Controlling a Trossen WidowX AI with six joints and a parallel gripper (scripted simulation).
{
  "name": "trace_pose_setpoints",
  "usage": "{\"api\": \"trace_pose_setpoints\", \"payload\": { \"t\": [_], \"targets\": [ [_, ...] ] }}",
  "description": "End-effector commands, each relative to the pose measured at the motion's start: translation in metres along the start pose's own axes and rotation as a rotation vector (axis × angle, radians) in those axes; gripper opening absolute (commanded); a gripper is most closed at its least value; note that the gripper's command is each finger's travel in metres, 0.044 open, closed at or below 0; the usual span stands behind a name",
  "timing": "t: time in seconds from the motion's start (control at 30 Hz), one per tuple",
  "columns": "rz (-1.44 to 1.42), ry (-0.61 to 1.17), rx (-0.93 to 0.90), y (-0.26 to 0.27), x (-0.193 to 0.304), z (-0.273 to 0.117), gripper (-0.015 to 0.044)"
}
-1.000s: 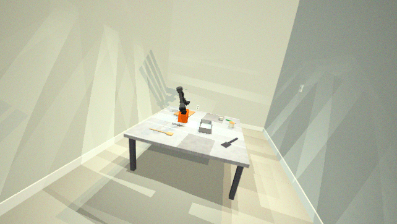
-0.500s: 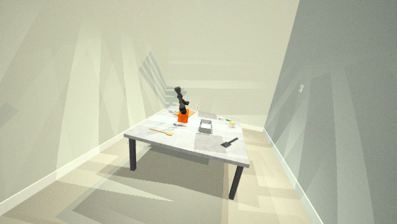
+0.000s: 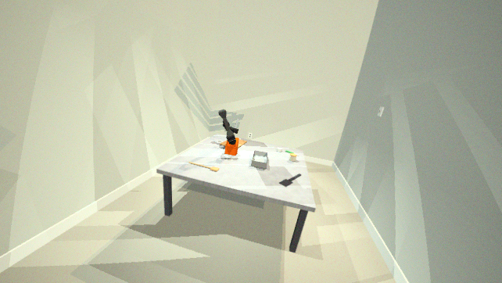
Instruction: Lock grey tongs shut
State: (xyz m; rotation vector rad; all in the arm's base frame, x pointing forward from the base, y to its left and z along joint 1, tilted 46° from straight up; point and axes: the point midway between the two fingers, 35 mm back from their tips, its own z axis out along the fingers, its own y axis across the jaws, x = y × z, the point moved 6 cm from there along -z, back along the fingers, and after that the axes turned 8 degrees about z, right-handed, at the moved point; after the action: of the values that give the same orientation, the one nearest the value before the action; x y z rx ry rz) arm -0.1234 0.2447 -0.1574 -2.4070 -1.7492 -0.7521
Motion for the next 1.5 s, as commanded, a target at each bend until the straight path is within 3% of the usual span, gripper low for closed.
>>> {"api": "trace_pose_setpoints", "payload": {
  "t": [0.0,1.2,1.47],
  "targets": [
    [0.019,0.045,0.018,0.001,0.001,-0.006,-0.015],
    [0.019,0.045,0.018,0.001,0.001,-0.006,-0.015],
    [0.002,-0.035,-0.009,-0.006,0.005,0.005,-0.015]
  ]
}}
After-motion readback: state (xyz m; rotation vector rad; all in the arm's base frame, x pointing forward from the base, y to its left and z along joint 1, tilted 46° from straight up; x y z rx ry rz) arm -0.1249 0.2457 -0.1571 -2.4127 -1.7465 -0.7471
